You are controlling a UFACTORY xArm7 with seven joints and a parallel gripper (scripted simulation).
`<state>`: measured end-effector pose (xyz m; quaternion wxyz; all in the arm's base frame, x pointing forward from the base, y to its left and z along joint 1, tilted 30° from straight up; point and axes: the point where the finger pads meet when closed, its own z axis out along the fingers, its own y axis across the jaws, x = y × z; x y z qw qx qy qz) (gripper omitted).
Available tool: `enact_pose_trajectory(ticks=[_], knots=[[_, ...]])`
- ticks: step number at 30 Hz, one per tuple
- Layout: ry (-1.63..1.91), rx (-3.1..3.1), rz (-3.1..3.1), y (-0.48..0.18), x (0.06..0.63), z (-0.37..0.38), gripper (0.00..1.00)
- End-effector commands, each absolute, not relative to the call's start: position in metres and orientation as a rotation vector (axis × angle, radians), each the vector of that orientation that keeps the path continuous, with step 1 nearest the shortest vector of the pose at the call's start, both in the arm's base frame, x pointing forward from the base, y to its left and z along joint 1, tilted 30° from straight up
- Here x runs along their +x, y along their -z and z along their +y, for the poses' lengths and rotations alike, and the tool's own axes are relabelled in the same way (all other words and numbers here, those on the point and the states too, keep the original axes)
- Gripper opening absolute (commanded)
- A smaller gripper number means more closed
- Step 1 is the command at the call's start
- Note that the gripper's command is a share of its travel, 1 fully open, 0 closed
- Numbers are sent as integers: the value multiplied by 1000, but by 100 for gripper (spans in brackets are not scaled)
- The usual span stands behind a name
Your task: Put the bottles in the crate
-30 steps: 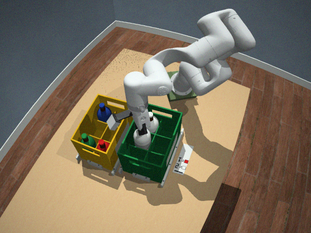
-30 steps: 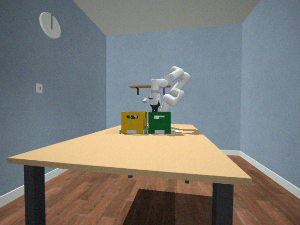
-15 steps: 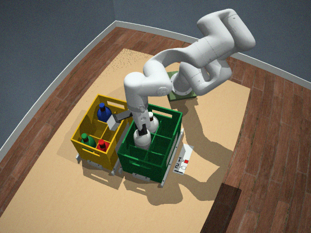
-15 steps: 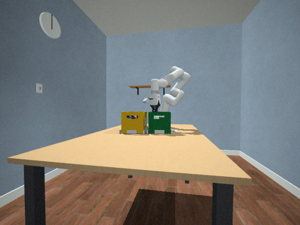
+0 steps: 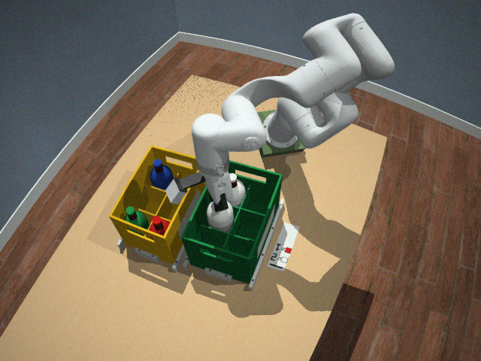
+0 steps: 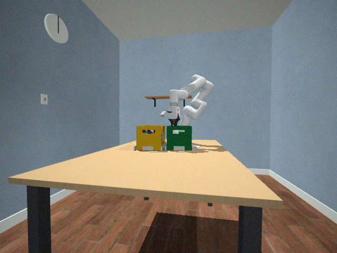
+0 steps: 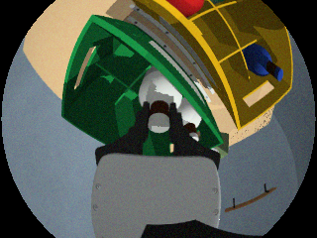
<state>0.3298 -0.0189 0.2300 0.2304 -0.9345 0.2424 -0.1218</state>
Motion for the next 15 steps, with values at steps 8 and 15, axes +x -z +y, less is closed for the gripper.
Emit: enact_pose_trajectory(ticks=[8,15], knots=[[340,-2570,667,-227,333,-18,0],[340,-2570,667,-225,333,-17,0]])
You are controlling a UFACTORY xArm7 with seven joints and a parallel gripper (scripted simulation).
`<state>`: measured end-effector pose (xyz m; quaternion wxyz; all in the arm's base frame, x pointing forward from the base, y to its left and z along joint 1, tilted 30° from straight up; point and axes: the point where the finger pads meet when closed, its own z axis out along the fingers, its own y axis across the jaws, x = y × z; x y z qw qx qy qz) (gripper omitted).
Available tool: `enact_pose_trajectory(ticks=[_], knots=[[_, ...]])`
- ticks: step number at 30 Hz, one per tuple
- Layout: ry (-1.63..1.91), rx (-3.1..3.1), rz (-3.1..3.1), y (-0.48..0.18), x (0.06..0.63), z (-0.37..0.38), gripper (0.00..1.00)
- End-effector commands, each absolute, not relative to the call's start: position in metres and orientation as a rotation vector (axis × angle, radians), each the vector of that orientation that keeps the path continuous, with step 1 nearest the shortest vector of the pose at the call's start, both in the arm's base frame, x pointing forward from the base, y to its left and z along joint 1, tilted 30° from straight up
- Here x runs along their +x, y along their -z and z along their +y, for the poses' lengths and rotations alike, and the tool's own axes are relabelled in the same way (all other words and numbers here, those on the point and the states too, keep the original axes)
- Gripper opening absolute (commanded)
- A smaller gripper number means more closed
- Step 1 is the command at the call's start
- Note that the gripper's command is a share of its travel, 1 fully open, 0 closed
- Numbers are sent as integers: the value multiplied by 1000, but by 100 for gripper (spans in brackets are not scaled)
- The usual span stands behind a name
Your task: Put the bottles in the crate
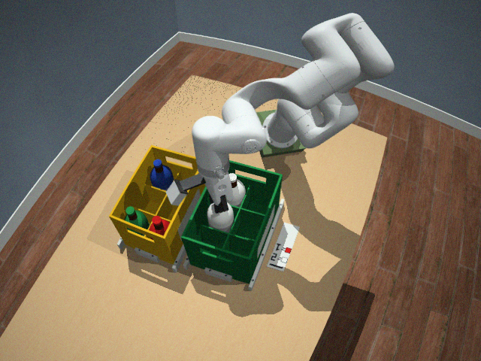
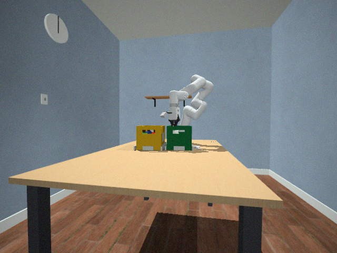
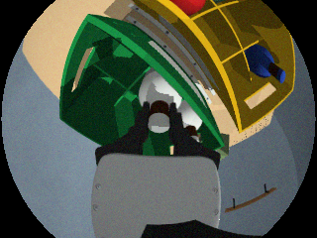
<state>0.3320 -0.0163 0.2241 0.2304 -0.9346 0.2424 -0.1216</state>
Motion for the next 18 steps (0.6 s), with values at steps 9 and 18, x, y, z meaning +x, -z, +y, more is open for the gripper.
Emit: enact_pose_trajectory(ticks=[9,18], knots=[[340,-2570,667,-221,335,-15,0],[340,-2570,667,-218,336,-14,0]])
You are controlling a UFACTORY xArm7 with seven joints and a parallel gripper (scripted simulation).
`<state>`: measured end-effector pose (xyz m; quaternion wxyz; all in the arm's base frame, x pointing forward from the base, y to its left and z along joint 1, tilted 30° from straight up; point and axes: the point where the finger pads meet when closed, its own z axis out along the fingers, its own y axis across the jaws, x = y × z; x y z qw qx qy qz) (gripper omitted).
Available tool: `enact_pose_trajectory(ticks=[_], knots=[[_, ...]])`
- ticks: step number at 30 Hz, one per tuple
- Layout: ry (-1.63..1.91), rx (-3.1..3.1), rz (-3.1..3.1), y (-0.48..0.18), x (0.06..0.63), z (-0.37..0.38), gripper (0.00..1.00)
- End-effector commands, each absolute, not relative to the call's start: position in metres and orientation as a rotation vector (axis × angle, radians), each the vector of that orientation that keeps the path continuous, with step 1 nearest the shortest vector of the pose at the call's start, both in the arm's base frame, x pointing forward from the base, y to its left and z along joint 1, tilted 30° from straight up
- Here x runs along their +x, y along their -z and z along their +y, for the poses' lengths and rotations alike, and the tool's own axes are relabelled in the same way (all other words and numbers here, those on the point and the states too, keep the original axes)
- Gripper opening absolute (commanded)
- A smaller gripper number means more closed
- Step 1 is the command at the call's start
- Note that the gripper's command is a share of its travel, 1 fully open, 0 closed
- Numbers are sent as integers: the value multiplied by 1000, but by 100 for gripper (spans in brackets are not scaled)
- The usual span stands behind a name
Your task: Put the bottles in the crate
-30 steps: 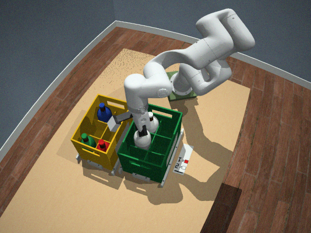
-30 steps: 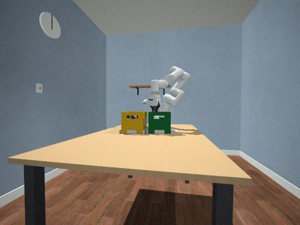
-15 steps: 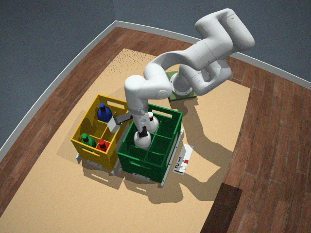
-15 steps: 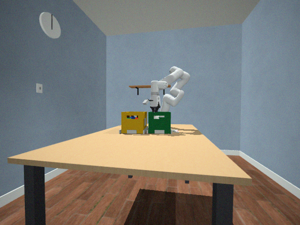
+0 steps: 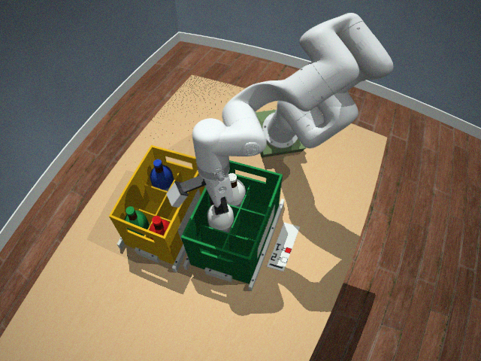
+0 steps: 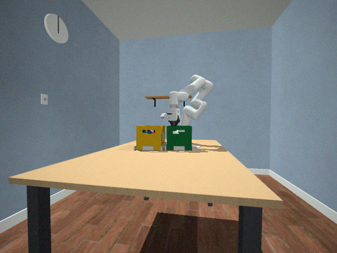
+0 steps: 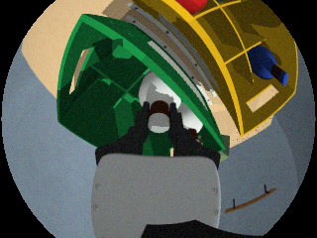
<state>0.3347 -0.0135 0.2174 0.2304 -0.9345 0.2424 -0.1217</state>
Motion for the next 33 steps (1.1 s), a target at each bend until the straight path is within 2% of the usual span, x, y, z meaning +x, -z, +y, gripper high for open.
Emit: enact_pose_trajectory(ticks=[1,33], knots=[[340,-2570,667,-217,336,-14,0],[340,-2570,667,-214,338,-12,0]])
